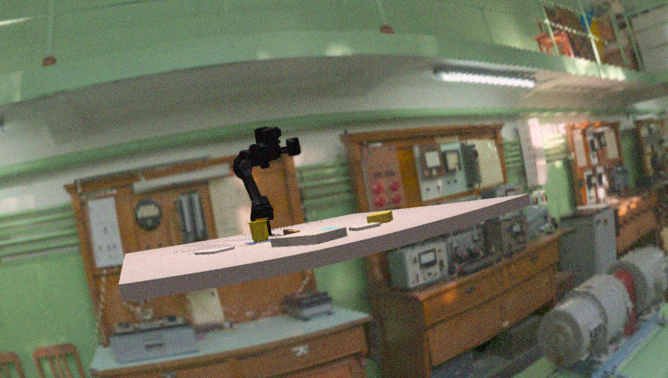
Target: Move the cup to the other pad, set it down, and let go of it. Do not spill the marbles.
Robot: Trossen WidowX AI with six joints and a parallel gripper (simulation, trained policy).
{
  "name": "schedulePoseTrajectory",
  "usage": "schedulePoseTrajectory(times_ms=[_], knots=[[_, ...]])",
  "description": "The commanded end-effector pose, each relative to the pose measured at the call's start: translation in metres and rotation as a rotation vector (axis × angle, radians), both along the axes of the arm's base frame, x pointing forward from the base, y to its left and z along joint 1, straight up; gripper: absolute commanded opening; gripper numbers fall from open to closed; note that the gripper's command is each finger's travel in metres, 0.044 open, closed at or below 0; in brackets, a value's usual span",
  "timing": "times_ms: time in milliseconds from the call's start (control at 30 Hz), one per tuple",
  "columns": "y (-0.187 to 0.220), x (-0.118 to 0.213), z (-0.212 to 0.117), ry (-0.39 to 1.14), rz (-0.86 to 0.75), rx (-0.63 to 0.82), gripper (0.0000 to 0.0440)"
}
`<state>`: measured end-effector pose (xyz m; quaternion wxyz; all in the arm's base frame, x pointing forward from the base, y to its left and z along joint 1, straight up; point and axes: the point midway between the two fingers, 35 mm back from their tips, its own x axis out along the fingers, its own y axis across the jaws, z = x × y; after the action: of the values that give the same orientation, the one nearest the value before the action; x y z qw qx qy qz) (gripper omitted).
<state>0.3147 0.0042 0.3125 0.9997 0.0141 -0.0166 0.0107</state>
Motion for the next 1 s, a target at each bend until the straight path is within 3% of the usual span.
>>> schedulePoseTrajectory(times_ms=[0,433,600,800,967], knots=[[0.0,0.0,-0.001,0.005,-0.003,0.002,0.0374],[0.002,-0.001,-0.016,0.143,-0.022,0.052,0.0047],[0.007,0.0,-0.022,0.215,-0.011,0.079,0.0052],[0.014,0.001,-0.026,0.296,0.002,0.114,0.0128],[0.019,0.001,-0.029,0.37,0.007,0.144,0.0126]])
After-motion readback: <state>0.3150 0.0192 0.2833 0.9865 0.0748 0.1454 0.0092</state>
